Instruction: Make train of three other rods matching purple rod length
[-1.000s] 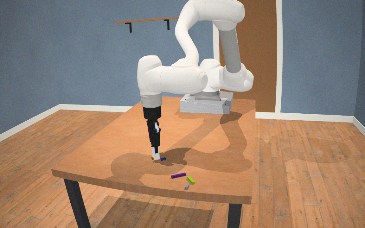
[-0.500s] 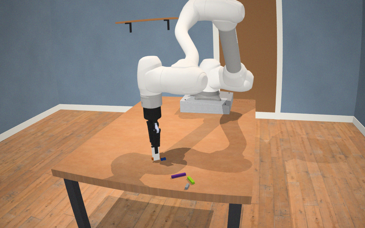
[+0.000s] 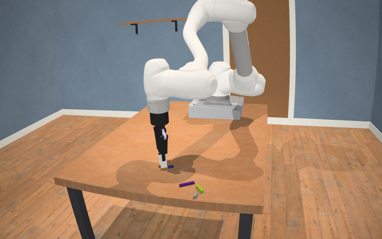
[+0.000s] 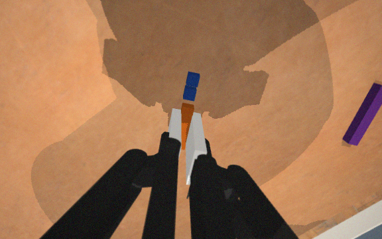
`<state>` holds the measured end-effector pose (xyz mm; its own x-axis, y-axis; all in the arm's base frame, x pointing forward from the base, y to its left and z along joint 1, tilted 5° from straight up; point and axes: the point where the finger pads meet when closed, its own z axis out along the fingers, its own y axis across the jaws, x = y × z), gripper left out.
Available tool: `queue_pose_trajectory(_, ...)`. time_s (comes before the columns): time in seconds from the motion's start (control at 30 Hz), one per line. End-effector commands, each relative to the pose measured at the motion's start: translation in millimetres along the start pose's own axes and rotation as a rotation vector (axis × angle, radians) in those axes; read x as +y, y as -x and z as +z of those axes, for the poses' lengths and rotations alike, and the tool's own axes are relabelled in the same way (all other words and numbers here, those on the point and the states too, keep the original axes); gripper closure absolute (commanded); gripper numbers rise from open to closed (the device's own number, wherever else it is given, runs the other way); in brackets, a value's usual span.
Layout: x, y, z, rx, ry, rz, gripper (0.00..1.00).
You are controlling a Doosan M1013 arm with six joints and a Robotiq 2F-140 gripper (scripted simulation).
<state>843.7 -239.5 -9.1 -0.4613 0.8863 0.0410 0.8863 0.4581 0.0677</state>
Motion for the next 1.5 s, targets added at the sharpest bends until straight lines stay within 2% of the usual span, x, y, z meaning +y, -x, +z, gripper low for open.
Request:
queue_pose_trajectory(0.0, 0.0, 0.0, -0.2, 0.000, 0.000, 0.000, 0.88)
queue_pose_trajectory(1.47, 0.0, 0.0, 11.6, 0.000, 0.000, 0.000, 0.88)
